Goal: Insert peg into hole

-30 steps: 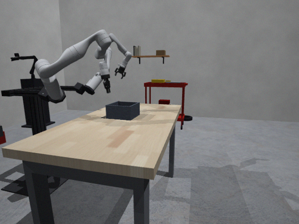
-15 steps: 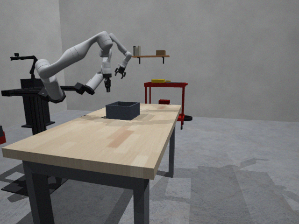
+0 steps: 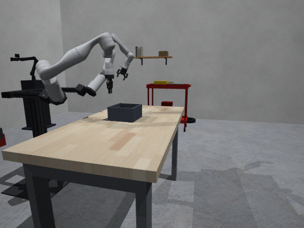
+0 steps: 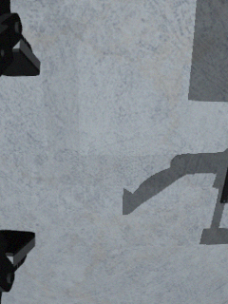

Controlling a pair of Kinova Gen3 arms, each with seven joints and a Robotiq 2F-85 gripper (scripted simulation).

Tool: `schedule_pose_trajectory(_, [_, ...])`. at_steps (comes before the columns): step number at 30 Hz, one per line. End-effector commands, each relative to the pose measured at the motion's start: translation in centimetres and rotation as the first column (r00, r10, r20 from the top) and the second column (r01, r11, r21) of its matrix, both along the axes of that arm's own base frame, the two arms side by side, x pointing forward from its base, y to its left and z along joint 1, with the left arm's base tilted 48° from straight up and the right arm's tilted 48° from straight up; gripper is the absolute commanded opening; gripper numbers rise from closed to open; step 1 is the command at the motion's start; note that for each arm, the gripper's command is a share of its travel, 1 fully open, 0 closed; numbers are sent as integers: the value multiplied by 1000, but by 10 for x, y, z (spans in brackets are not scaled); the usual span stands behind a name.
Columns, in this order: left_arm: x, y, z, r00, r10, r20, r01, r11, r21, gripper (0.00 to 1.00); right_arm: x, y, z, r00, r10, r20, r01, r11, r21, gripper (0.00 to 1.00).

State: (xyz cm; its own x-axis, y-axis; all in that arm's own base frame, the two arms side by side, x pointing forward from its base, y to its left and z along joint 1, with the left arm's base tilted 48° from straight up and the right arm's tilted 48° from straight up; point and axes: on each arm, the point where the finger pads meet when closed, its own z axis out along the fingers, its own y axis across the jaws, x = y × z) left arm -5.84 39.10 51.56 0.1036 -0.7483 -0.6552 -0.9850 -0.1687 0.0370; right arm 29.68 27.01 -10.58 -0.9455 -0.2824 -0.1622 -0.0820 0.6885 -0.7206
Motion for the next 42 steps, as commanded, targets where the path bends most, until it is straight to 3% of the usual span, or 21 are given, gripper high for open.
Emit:
schedule_pose_trajectory(1, [0,0,0,1000,0,1,0,1000,1,1000,0,1,1,1000,0,-1,0,1000,2,476])
schedule_pose_trajectory(8, [0,0,0,1000,0,1,0,1000,1,1000,3,2,0,1000,0,-1,0,1000,2,476])
schedule_pose_trajectory(10, [0,0,0,1000,0,1,0,1000,1,1000,19,3,-3,1000,-1,-3,1,1000,4,476])
schedule_pose_trajectory(15, [0,0,0,1000,0,1,0,1000,1,1000,84,0,-11,1000,0,-2,0,1000,3,476])
schedule_pose_trajectory(17, [0,0,0,1000,0,1,0,1000,1,1000,94,-1,-12,1000,0,-1,0,1000,2,476])
schedule_pose_trajectory(33, [0,0,0,1000,0,1,0,1000,1,1000,95,-2,-12,1000,0,-1,0,1000,2,476])
schedule_pose_trajectory(42, [0,0,0,1000,0,1,0,1000,1,1000,99,-10,-21,1000,0,-1,0,1000,2,476])
